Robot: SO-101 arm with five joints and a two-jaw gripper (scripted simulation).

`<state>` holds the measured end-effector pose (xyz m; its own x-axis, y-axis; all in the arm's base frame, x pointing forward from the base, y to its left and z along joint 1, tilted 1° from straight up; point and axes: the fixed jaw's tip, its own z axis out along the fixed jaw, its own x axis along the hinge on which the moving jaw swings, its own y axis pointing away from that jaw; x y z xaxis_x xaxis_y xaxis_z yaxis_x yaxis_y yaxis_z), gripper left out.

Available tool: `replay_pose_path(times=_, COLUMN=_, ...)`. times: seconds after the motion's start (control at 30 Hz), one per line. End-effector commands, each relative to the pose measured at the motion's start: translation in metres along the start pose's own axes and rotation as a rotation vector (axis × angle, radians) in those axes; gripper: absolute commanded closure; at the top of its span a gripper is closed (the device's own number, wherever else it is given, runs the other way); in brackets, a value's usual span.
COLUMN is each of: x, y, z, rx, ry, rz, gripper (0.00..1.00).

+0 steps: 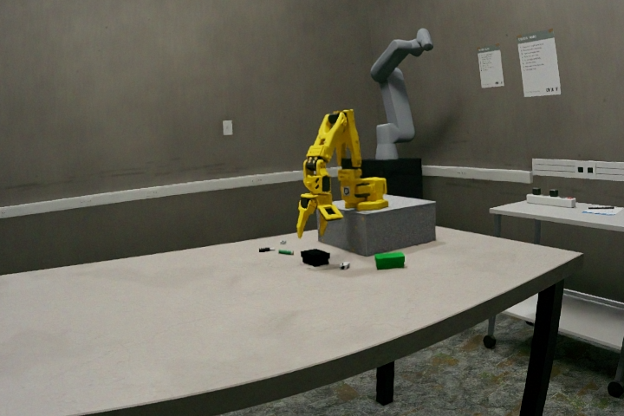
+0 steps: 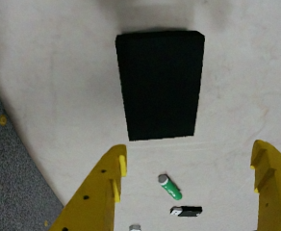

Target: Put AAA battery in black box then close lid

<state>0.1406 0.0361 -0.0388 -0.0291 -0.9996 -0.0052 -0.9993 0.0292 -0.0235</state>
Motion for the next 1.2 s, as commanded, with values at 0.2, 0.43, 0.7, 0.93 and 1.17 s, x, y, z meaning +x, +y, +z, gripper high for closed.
replay_pose_path(times=0.2, x=-0.0008, y=0.0057, z=-0.0010, rx=-0.014, ry=0.002, rz=-0.035, gripper=0.69)
replay_pose_path(times=0.43, x=-0.0013, y=0.0076, z=-0.0016, rx=-0.014, ry=0.002, rz=-0.035, gripper=0.69)
replay_pose_path(times=0.7, x=-0.0016, y=0.0092, z=-0.0021, rx=-0.014, ry=0.002, rz=-0.035, gripper=0.69)
replay_pose_path(times=0.93, x=-0.0016, y=0.0091, z=-0.0021, rx=-0.014, ry=0.002, rz=-0.035, gripper=0.69)
replay_pose_path(times=1.17, x=-0.0016, y=0.0091, z=-0.0021, rx=-0.014, ry=0.002, rz=-0.035, gripper=0.69)
